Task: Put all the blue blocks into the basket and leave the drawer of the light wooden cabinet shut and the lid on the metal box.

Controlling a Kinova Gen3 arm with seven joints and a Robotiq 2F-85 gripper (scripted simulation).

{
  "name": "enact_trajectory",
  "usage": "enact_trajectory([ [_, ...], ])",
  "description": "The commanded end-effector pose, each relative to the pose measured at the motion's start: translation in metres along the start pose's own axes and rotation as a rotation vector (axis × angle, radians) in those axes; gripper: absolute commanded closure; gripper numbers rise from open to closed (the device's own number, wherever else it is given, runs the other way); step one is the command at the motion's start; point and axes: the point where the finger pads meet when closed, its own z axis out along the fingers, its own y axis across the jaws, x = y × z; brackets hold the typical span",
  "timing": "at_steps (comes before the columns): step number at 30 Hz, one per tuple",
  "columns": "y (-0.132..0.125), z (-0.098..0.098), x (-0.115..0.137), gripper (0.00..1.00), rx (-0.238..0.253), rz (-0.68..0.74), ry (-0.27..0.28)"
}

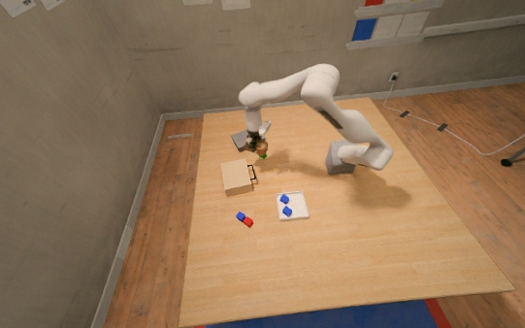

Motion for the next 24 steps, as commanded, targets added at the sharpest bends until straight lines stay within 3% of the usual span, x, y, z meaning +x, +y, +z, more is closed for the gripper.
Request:
enact_trajectory([
  [1, -0.063, 0.005, 0.003, 0.33, -0.013, -0.041, 0.002],
  [6, -0.117, 0.014, 0.017, 0.33, -0.029, -0.083, 0.013],
  [11, -0.147, 0.021, 0.028, 0.33, -0.042, -0.111, 0.02],
  [24, -0.158, 0.024, 0.033, 0.33, -0.048, -0.122, 0.022],
])
